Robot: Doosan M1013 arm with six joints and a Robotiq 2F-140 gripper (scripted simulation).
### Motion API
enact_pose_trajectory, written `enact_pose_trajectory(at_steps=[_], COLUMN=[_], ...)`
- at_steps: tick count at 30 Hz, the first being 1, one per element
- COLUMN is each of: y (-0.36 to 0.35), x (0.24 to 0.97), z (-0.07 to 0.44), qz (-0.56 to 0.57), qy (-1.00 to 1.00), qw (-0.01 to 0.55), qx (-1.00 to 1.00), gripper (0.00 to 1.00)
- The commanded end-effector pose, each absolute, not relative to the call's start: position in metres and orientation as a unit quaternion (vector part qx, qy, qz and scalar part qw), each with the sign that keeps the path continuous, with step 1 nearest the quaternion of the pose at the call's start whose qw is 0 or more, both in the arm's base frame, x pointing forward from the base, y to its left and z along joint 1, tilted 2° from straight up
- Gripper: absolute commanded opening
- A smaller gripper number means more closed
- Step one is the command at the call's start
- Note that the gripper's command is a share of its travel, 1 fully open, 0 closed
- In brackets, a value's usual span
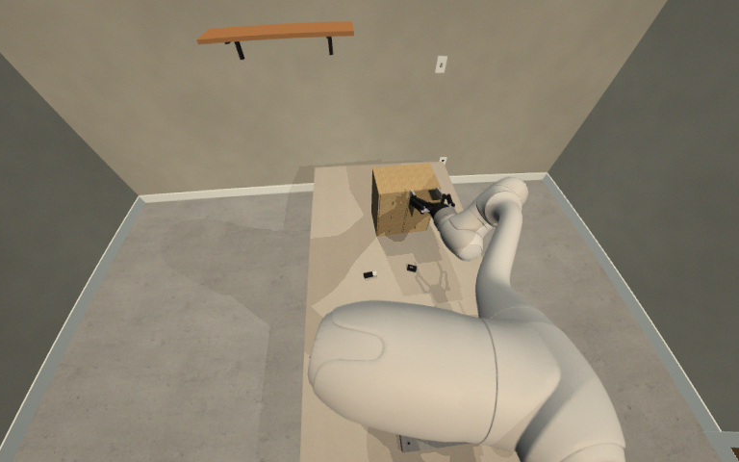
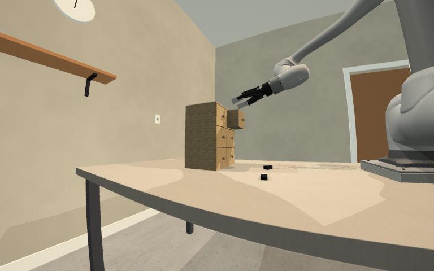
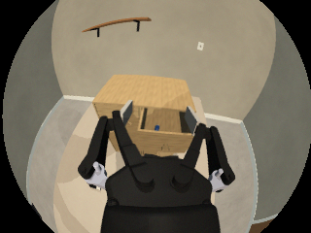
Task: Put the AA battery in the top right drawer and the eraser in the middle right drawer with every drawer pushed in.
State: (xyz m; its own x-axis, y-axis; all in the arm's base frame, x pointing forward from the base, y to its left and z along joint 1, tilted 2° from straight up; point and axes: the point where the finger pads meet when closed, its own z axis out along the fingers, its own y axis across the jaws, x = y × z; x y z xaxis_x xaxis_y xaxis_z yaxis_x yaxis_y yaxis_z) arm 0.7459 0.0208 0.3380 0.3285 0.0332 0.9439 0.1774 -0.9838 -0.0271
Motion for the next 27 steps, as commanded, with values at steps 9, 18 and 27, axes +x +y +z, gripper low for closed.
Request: enact_pose_trajectory(at_steps=[9, 18, 27], y=[0.020, 0.015, 0.008], x=[0.742, 0.715, 0.676], z=[0.338, 0.339, 0.341], qz=[-0.576, -0.576, -0.576], qy=[-0.065, -0.065, -0.065], qw=[0.063, 0.063, 0.063], qx=[-0.813, -0.813, -0.813], gripper=[1.00, 1.00, 1.00])
